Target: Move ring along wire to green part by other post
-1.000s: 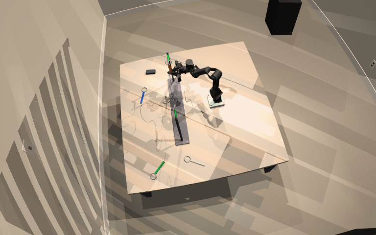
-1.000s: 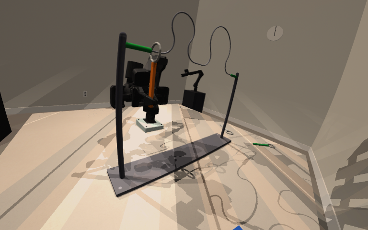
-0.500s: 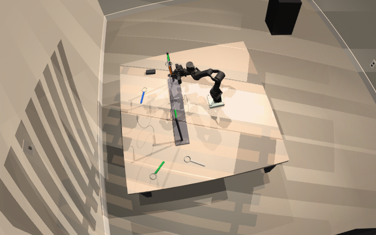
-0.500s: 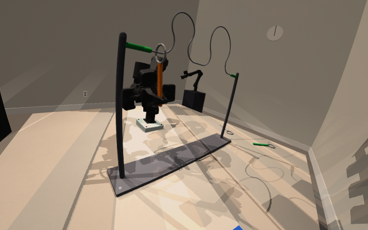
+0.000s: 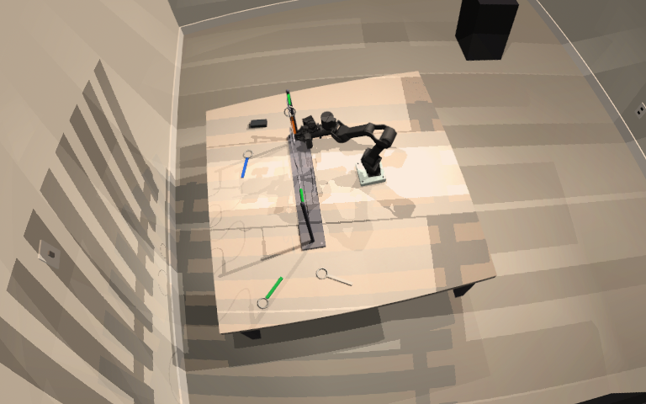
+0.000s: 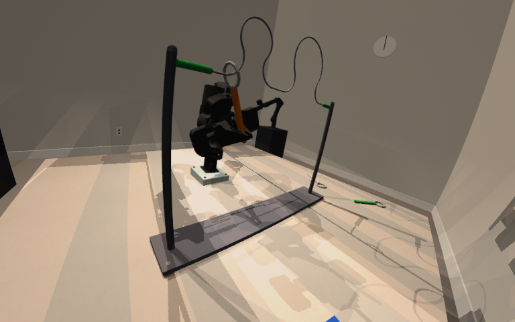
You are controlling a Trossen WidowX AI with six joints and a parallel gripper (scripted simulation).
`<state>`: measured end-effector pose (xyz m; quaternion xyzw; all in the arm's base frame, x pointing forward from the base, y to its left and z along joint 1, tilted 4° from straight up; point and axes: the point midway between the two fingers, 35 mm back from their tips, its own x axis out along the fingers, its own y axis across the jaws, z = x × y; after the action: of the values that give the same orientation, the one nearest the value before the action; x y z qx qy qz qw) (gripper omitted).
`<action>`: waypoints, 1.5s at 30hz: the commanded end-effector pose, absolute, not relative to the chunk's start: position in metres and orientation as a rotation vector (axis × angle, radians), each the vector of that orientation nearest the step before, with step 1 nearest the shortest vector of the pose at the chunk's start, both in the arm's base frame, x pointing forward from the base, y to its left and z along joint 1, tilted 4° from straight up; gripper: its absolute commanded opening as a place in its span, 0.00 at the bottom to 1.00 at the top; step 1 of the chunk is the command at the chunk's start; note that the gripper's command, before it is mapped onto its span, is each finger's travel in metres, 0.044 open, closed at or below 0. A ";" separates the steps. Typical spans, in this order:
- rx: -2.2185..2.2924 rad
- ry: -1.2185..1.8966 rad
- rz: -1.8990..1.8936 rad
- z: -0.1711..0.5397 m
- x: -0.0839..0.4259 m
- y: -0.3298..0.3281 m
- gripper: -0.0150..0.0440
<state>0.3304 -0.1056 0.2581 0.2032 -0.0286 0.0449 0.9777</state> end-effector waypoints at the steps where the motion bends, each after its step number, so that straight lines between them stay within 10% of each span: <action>1: 0.471 -0.046 0.094 0.265 0.326 -0.097 0.00; 45: 1.127 0.414 0.401 0.350 0.258 -0.040 0.00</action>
<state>0.2632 -0.0414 0.3387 0.5005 0.1797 0.1697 0.8297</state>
